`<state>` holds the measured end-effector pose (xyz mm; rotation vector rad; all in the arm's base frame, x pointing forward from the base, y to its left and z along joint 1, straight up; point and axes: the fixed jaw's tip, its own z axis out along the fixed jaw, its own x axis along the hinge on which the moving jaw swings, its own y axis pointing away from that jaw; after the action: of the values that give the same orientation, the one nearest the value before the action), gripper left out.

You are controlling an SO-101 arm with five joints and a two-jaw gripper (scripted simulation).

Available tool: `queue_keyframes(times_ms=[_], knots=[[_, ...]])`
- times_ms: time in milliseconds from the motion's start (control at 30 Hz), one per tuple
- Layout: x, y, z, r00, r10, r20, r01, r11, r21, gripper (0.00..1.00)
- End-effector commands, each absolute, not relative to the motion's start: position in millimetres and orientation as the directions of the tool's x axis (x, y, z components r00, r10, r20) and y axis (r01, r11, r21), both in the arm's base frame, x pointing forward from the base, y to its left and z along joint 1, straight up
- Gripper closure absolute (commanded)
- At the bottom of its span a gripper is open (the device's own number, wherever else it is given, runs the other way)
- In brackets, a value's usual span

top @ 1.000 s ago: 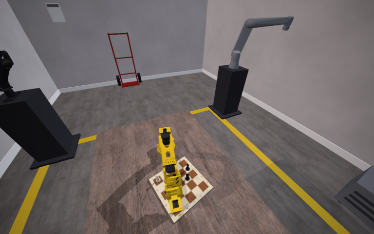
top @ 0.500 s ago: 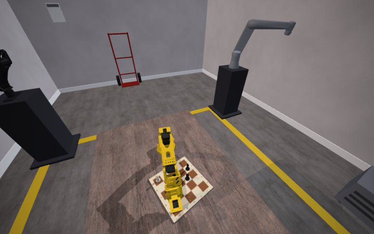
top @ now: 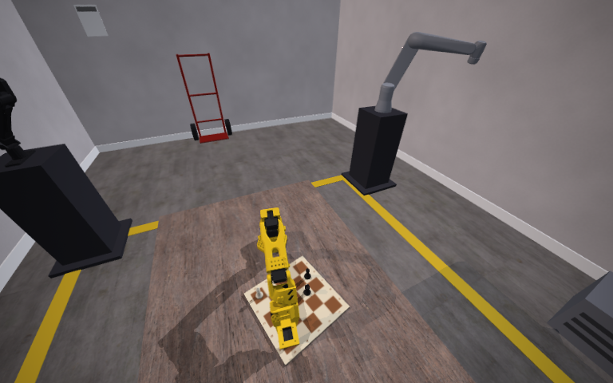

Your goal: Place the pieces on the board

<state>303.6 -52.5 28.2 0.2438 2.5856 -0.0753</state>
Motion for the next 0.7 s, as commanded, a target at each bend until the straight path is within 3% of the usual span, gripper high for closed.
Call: queue_keyframes(times_ms=[0, 667], knots=[[306.7, -56.3, 35.0, -0.833, 0.164, -0.529, 0.197, 0.98, -0.005, 1.0], [306.9, -56.3, 30.8, -0.833, 0.164, -0.528, 0.197, 0.98, -0.005, 1.0]])
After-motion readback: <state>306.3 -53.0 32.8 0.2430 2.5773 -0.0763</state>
